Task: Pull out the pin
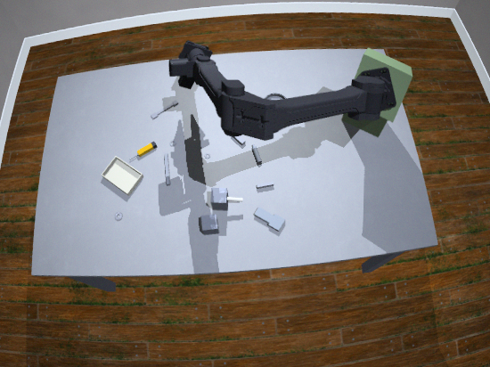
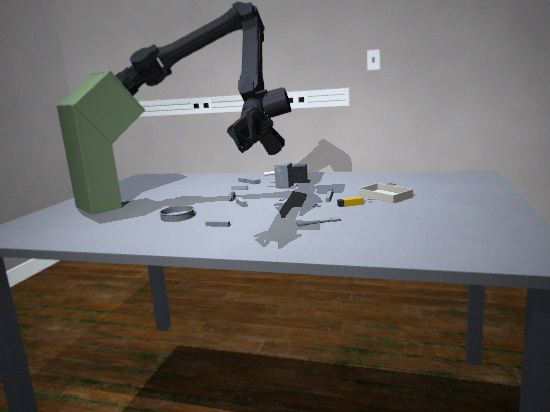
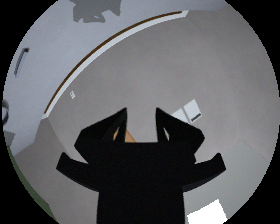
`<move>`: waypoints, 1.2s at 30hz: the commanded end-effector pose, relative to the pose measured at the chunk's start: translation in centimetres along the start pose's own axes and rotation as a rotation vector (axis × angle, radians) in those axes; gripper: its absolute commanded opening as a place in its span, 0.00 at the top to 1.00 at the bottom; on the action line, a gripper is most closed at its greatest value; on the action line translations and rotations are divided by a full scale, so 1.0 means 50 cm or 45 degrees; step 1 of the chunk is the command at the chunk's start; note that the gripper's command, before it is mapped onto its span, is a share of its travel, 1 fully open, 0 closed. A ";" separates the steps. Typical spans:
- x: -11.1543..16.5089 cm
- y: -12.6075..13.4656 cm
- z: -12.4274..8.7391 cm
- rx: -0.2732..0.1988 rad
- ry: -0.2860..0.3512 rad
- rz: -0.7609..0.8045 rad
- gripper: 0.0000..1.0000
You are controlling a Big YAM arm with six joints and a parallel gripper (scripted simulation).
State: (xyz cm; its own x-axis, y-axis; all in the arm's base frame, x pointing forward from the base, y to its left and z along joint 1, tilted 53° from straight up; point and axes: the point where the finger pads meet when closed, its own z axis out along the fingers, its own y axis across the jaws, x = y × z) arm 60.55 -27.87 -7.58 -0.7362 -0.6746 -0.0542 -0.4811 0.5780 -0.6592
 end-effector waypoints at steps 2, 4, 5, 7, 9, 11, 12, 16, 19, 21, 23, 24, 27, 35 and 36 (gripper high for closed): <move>0.004 -0.011 -0.004 0.007 -0.003 0.015 0.61; 0.001 -0.012 -0.006 0.006 -0.009 0.021 0.61; 0.001 -0.012 -0.006 0.006 -0.009 0.021 0.61; 0.000 -0.013 -0.008 0.006 -0.013 0.026 0.61; -0.005 -0.015 -0.012 0.004 -0.024 0.038 0.61; -0.010 -0.017 -0.018 0.001 -0.039 0.053 0.61; -0.014 -0.019 -0.022 -0.001 -0.048 0.063 0.61; -0.032 -0.026 -0.041 -0.011 -0.094 0.111 0.61; -0.049 -0.032 -0.060 -0.023 -0.140 0.160 0.61; -0.063 -0.038 -0.076 -0.034 -0.175 0.198 0.61; -0.063 -0.038 -0.076 -0.034 -0.175 0.198 0.61; -0.069 -0.042 -0.085 -0.038 -0.193 0.220 0.61; -0.089 -0.055 -0.114 -0.056 -0.254 0.292 0.61; -0.150 -0.093 -0.221 -0.143 -0.450 0.524 0.61; -0.158 -0.098 -0.237 -0.158 -0.477 0.556 0.61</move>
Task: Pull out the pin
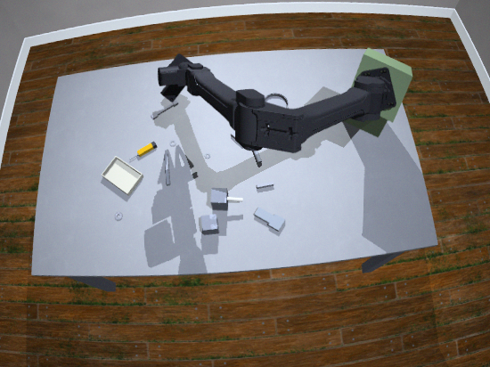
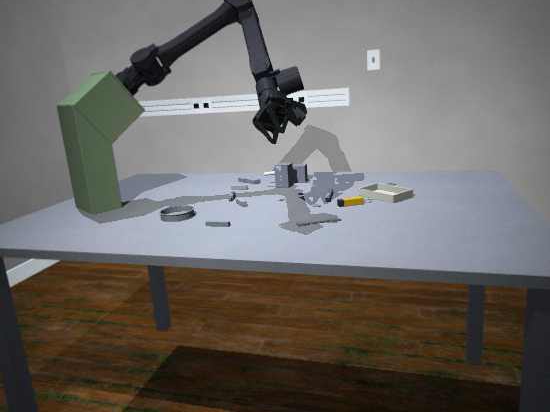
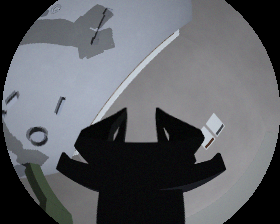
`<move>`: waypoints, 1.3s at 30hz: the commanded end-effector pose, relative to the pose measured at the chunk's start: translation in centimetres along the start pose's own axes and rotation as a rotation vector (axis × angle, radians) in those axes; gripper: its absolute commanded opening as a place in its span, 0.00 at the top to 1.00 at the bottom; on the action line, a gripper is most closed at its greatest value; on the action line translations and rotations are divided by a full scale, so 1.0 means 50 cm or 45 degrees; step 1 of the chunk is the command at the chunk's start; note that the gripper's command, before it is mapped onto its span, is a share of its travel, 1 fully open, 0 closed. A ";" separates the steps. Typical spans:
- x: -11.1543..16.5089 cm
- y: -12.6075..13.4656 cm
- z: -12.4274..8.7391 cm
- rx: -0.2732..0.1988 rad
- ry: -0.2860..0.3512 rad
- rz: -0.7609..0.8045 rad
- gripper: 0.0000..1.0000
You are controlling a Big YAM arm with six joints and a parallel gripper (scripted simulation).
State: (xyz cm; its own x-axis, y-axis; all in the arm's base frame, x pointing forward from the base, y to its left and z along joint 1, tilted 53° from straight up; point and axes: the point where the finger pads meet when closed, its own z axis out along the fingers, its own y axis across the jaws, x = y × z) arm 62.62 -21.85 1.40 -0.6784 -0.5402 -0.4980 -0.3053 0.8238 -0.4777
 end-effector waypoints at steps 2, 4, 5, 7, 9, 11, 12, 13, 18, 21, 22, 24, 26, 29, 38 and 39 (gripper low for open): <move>-0.090 -0.003 -0.079 -0.034 -0.116 0.192 0.61; -0.090 -0.003 -0.079 -0.034 -0.116 0.192 0.61; -0.104 -0.002 -0.093 -0.052 -0.143 0.226 0.61; -0.132 0.002 -0.123 -0.093 -0.196 0.296 0.61; -0.160 0.006 -0.155 -0.138 -0.248 0.366 0.61; -0.187 0.011 -0.189 -0.188 -0.299 0.437 0.61; -0.200 0.014 -0.207 -0.215 -0.323 0.472 0.61; -0.213 0.017 -0.225 -0.242 -0.347 0.507 0.61; -0.269 0.020 -0.323 -0.374 -0.457 0.682 0.61; -0.278 0.025 -0.340 -0.403 -0.472 0.715 0.61; -0.286 0.040 -0.352 -0.432 -0.474 0.745 0.61; -0.300 0.068 -0.375 -0.492 -0.475 0.805 0.61; -0.313 0.096 -0.399 -0.552 -0.473 0.863 0.61; -0.330 0.141 -0.431 -0.640 -0.459 0.945 0.61; -0.363 0.281 -0.479 -0.843 -0.343 1.091 0.61; -0.368 0.305 -0.485 -0.871 -0.319 1.105 0.61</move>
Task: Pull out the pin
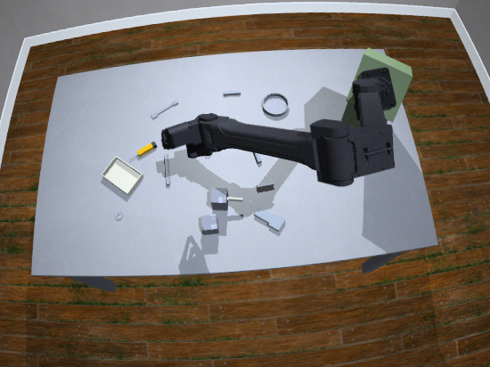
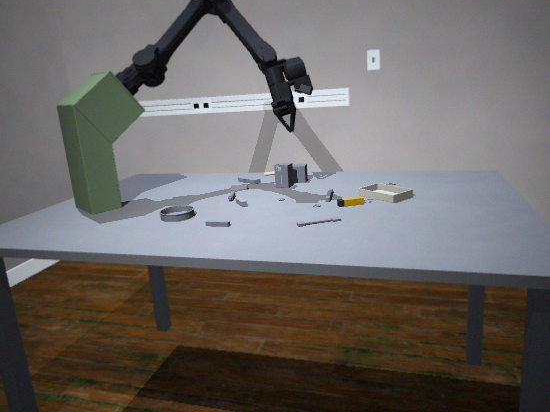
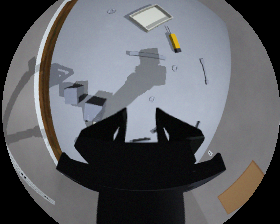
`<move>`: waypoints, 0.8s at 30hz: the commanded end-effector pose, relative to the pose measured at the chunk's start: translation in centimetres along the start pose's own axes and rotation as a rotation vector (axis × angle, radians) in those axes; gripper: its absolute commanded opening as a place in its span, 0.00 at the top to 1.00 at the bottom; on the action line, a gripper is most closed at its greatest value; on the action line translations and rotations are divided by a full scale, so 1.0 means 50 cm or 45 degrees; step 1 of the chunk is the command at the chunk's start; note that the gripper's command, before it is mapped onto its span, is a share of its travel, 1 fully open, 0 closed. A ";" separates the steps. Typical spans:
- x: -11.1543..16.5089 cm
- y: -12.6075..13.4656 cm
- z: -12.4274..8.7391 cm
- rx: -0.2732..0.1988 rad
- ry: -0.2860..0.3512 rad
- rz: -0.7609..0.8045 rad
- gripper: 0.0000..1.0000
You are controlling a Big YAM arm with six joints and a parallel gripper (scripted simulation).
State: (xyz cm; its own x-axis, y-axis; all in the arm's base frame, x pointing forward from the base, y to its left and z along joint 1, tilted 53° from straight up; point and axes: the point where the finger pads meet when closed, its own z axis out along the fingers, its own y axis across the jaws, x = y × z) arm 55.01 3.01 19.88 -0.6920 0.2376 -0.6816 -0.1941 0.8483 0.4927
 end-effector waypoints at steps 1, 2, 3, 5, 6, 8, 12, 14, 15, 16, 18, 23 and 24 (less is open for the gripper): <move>0.021 0.061 0.004 -0.039 0.031 0.128 0.61; 0.035 0.078 0.010 -0.052 0.055 0.151 0.61; 0.049 0.094 0.016 -0.063 0.078 0.173 0.61; 0.075 0.125 0.026 -0.082 0.123 0.214 0.61; 0.087 0.139 0.031 -0.090 0.144 0.232 0.61; 0.110 0.164 0.038 -0.104 0.184 0.267 0.61; 0.153 0.214 0.047 -0.128 0.257 0.300 0.61; 0.186 0.229 0.049 -0.132 0.305 0.302 0.61; 0.186 0.229 0.049 -0.132 0.305 0.302 0.61; 0.186 0.229 0.049 -0.132 0.305 0.302 0.61; 0.192 0.240 0.044 -0.144 0.317 0.324 0.61; 0.201 0.257 0.037 -0.165 0.338 0.363 0.61; 0.203 0.260 0.036 -0.168 0.340 0.368 0.61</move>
State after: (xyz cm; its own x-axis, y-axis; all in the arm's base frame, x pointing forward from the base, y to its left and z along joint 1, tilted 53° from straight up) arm 47.64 16.37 17.00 -0.8821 0.3017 -0.3617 -0.0455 0.7097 0.7030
